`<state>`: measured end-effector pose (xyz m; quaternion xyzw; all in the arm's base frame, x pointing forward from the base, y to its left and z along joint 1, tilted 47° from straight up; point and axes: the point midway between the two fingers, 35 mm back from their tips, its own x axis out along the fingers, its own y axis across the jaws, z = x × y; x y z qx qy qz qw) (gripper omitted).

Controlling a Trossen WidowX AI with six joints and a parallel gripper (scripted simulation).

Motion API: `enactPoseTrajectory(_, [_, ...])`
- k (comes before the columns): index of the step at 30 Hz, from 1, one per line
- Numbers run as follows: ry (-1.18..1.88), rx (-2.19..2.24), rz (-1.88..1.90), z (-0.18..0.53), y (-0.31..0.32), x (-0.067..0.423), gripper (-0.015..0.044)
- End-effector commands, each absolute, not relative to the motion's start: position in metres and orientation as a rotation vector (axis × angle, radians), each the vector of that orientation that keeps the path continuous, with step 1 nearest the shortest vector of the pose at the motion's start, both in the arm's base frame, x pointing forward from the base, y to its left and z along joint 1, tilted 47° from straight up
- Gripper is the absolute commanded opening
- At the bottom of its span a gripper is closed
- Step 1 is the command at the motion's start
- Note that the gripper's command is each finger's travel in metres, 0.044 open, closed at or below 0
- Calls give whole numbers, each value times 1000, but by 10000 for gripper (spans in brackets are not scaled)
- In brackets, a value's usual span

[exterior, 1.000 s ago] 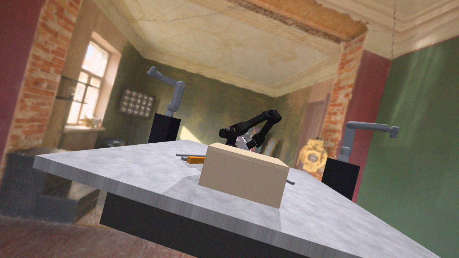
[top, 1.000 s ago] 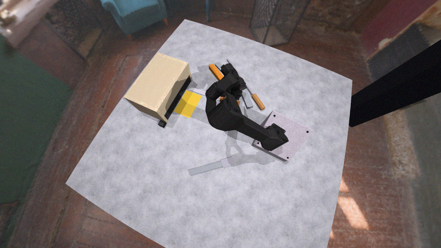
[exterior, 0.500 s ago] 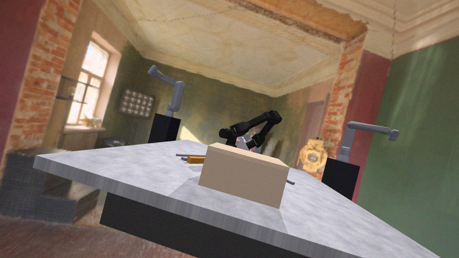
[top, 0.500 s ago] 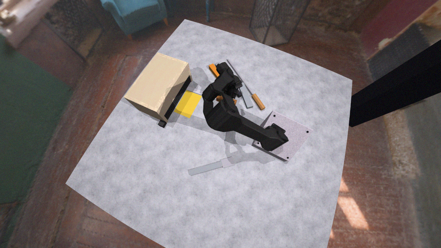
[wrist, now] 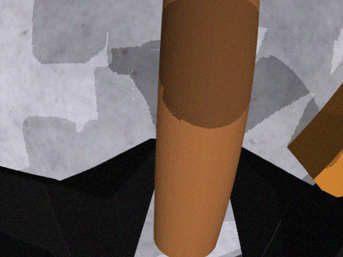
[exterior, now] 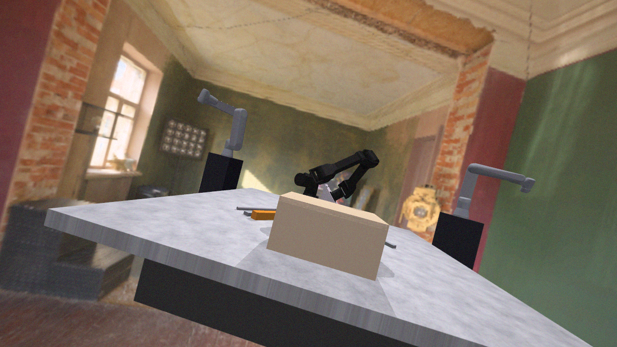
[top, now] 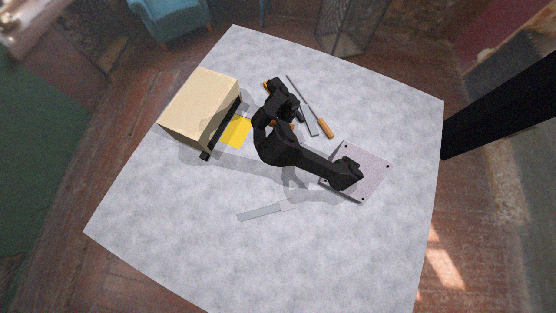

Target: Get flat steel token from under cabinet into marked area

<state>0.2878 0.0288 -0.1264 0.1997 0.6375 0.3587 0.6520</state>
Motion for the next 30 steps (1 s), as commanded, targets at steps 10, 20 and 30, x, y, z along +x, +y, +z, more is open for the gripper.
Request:
enactPoseTrajectory(10, [1446,453,814,-125,32,306,0])
enactPoseTrajectory(20, [1446,452,815,-123,35,318,0])
enactPoseTrajectory(30, [1445,452,815,-121,37,329,0])
